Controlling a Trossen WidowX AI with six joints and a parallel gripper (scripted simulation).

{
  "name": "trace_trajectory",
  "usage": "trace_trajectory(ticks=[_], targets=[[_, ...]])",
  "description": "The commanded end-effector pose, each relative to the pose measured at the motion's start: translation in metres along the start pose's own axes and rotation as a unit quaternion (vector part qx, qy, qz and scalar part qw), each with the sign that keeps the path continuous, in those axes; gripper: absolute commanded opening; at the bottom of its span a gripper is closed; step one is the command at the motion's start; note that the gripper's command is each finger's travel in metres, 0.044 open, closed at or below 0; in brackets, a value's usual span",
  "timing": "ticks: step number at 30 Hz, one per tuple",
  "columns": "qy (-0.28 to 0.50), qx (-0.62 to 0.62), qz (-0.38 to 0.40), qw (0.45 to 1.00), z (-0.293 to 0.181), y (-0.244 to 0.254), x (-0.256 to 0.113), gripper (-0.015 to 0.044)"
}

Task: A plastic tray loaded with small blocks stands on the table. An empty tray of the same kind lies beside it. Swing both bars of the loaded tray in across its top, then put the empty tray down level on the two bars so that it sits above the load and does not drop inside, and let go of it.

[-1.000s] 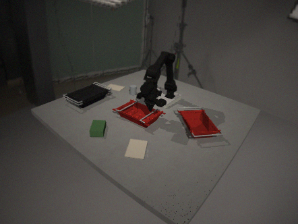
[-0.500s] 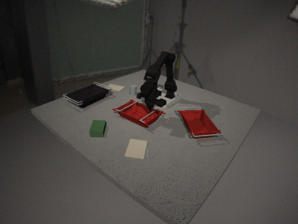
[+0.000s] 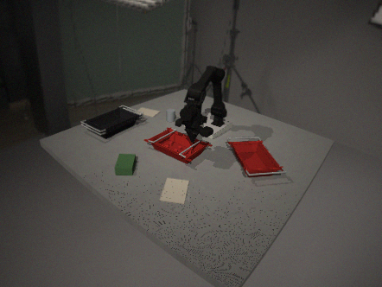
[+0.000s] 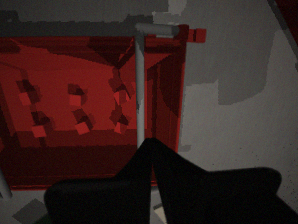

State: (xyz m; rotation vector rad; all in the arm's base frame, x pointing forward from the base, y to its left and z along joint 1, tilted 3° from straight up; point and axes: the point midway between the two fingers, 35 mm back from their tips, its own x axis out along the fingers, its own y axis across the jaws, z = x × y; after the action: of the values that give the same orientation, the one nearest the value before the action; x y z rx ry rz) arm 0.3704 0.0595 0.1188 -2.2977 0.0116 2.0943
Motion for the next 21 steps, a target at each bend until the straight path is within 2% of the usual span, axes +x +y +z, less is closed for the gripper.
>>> trace_trajectory(ticks=[1, 12, 18, 21], targets=[[0.000, 0.000, 0.000, 1.000, 0.000, 0.000, 0.000, 0.0000], [0.000, 0.000, 0.000, 1.000, 0.000, 0.000, 0.000, 0.0000], [0.000, 0.000, 0.000, 1.000, 0.000, 0.000, 0.000, 0.0157], [0.000, 0.000, 0.000, 1.000, -0.001, 0.000, -0.012, 0.0236]])
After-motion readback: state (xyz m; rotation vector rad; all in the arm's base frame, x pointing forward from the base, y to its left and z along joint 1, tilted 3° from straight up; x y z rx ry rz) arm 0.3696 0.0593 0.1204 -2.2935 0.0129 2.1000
